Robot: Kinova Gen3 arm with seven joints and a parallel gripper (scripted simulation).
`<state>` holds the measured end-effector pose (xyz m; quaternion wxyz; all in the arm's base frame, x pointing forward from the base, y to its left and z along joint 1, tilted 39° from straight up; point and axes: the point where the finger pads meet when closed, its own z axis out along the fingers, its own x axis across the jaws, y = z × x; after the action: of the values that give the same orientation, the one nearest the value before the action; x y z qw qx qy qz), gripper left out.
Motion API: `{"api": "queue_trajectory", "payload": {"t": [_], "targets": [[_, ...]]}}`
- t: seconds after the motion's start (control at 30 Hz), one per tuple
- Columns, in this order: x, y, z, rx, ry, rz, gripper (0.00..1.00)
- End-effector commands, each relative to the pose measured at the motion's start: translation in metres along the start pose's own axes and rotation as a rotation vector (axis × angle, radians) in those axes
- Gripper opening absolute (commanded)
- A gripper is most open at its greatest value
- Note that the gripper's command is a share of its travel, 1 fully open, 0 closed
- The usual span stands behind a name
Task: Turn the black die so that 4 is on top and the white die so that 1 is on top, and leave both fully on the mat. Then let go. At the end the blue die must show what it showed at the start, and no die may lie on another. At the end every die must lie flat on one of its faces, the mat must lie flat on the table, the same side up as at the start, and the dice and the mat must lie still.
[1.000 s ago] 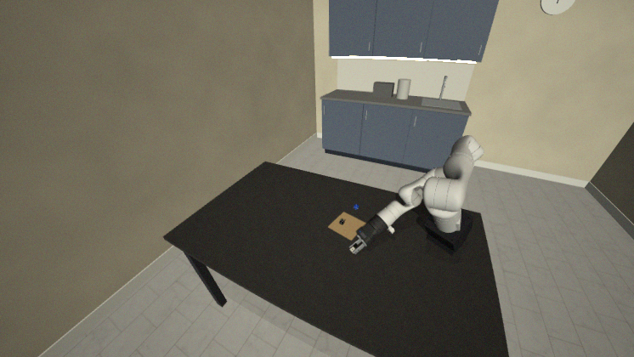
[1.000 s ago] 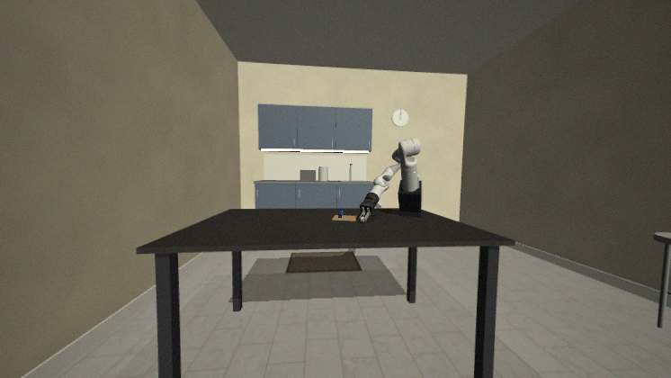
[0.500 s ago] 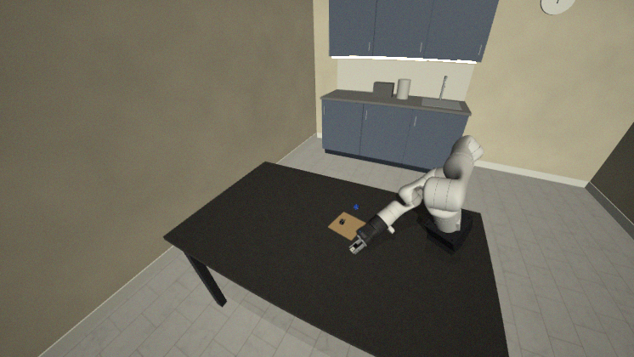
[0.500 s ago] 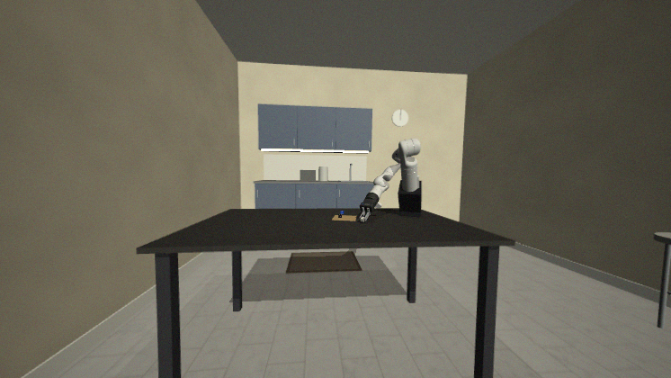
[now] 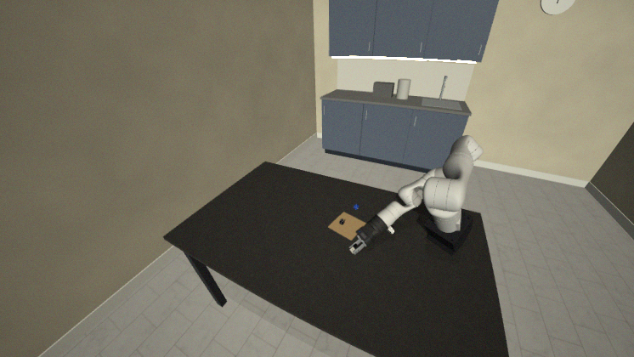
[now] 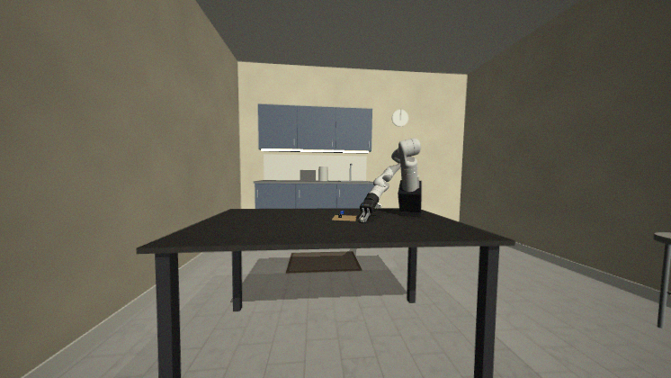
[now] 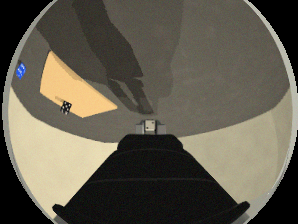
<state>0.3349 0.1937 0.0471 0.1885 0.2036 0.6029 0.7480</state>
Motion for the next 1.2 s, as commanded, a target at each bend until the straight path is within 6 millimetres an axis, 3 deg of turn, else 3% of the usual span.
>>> {"api": "queue_trajectory", "payload": {"t": [0.0, 1.17], "targets": [[0.0009, -0.0014, 0.0012, -0.001, 0.002, 0.000, 0.40], [0.0009, -0.0070, 0.0041, -0.001, 0.002, 0.000, 0.40]]}}
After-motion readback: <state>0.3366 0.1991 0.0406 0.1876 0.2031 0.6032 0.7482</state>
